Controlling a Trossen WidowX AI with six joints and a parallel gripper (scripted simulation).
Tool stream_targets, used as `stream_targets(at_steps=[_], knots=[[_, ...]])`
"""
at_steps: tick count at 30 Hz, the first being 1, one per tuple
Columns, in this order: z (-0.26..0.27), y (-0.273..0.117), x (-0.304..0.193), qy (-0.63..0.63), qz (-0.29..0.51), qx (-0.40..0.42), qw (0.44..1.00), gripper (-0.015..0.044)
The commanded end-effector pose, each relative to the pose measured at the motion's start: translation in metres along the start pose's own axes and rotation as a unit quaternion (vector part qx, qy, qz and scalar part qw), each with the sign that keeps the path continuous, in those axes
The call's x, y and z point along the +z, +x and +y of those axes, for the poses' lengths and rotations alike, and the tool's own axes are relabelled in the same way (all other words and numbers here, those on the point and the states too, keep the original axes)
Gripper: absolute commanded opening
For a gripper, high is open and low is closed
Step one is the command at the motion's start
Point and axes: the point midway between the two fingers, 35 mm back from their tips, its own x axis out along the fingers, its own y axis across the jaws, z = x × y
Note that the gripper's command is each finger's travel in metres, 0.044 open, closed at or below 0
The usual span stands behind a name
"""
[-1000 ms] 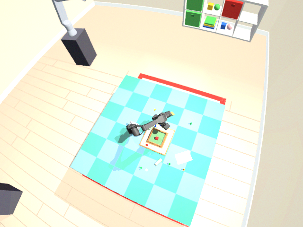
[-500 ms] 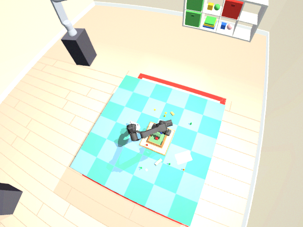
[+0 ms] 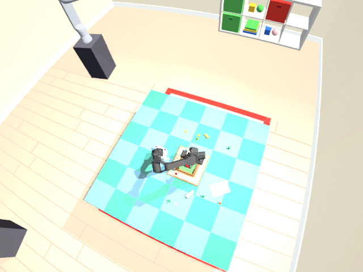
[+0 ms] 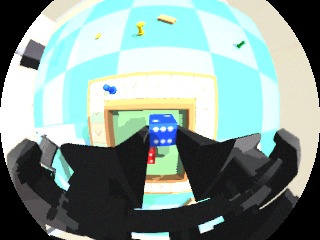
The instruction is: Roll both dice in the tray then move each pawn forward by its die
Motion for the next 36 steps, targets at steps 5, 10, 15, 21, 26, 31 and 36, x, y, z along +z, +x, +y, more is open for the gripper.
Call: stream_targets(at_steps=[5,10,15,21,26,31,36], knots=[[0.002,0.004,0.001,-0.007,-0.13,0.005,0.992,0.0],[0.002,0.005,0.001,-0.014,-0.211,-0.011,0.977,0.0],[0.002,0.005,0.0,-0.023,-0.276,-0.036,0.96,0.0],[-0.003,-0.024,-0.008,-0.023,-0.279,-0.038,0.959,0.0],[-0.005,-0.046,-0.016,-0.023,-0.279,-0.038,0.959,0.0],[-0.003,-0.044,-0.016,-0.023,-0.279,-0.038,0.959,0.0],[-0.005,-0.044,-0.016,-0.024,-0.278,-0.042,0.959,0.0]])
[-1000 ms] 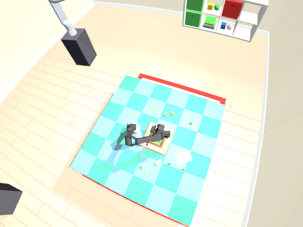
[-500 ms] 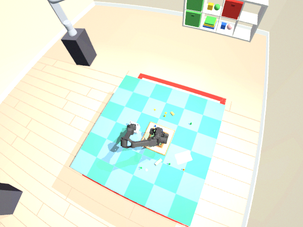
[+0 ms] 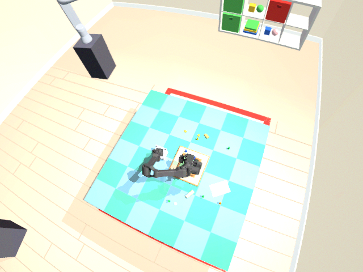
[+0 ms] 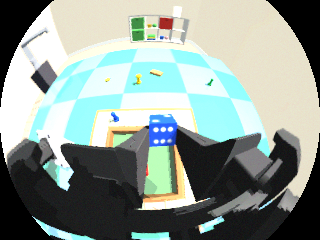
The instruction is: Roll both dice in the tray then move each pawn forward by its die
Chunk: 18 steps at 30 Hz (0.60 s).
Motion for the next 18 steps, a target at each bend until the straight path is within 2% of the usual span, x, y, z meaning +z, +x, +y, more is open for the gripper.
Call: stream_targets(at_steps=[1,4,12,18], knots=[[-0.001,0.0,0.0,0.0,0.0,-0.001,1.0,0.0],[-0.001,0.0,0.0,0.0,0.0,-0.001,1.0,0.0],[-0.001,0.0,0.0,0.0,0.0,-0.001,1.0,0.021],[0.002,-0.027,0.03,0.002,-0.002,0.004,1.0,0.0367]])
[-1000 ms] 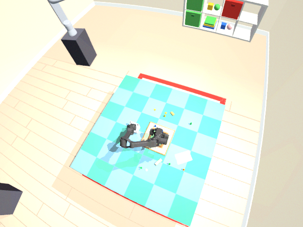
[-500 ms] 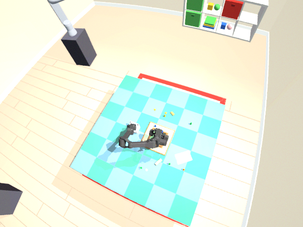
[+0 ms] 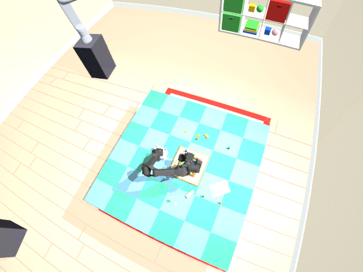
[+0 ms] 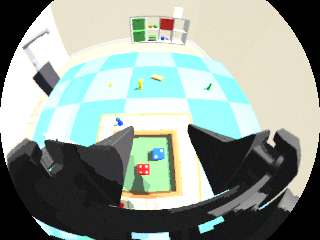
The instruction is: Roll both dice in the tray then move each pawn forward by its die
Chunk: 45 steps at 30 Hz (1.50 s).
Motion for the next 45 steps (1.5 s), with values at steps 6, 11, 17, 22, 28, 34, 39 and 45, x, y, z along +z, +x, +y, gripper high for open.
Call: stream_targets(at_steps=[6,11,17,22,28,34,39,45], knots=[[0.005,0.014,-0.001,0.023,0.13,0.031,0.991,0.044],[0.001,0.039,-0.012,0.01,0.379,0.01,0.925,0.044],[0.004,0.042,-0.009,0.005,0.366,0.018,0.931,0.044],[0.014,0.02,-0.032,0.186,0.367,-0.061,0.909,0.0309],[0.038,-0.012,-0.07,0.475,0.333,-0.192,0.792,0.02],[0.069,-0.036,-0.105,0.706,0.257,-0.307,0.584,0.02],[0.091,-0.047,-0.125,0.801,0.198,-0.359,0.437,0.02],[0.1,-0.052,-0.132,0.825,0.176,-0.374,0.384,0.02]])
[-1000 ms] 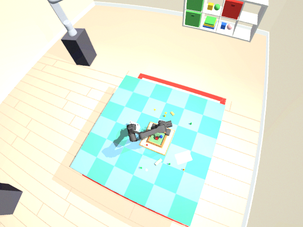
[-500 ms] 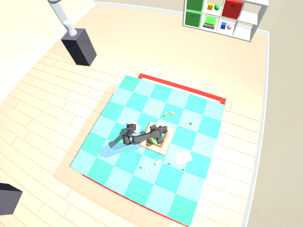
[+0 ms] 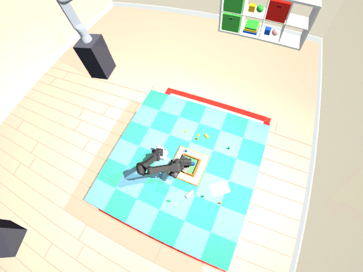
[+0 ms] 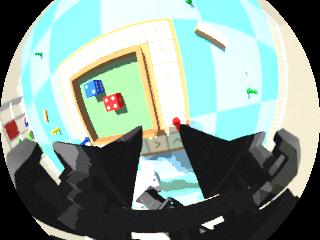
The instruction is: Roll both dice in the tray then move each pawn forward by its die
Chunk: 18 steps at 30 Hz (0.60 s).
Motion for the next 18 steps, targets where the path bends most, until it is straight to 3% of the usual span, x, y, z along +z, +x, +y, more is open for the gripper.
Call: stream_targets(at_steps=[1,18], knots=[[-0.035,0.01,-0.024,0.245,-0.008,-0.018,0.969,0.02],[-0.034,0.025,-0.022,0.245,-0.008,-0.018,0.969,0.02]])
